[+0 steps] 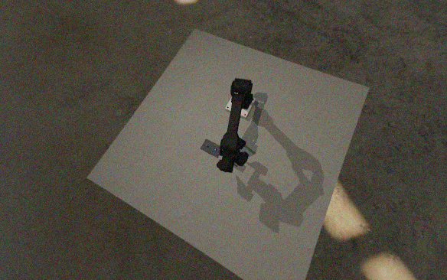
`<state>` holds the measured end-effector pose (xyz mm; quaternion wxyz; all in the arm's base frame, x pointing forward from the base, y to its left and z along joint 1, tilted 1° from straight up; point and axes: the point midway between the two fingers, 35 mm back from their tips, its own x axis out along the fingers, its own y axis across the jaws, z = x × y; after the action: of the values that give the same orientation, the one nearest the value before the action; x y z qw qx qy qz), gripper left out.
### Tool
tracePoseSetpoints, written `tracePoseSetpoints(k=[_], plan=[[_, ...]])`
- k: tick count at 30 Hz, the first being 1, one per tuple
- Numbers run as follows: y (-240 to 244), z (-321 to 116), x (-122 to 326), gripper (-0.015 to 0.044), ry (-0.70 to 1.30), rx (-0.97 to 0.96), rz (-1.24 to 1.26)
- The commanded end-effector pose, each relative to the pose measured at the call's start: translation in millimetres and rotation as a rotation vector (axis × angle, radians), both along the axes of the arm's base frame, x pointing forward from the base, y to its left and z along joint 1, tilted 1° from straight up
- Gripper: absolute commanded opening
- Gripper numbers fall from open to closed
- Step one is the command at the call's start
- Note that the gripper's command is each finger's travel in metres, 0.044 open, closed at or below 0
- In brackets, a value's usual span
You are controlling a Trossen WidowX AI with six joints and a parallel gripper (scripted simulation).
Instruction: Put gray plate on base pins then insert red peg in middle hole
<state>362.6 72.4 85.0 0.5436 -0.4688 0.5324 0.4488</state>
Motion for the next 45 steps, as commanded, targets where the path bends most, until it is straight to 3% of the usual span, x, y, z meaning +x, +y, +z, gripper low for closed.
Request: tracePoseSetpoints(k=[1,42,45], plan=[[-2,-10,0,0.0440,0.007,-0.002,0.003],[-3,-69,1,0.0440,0.007,-0.002,0.003],[-3,-69,1,0.0361,0.007,-0.002,0.003]])
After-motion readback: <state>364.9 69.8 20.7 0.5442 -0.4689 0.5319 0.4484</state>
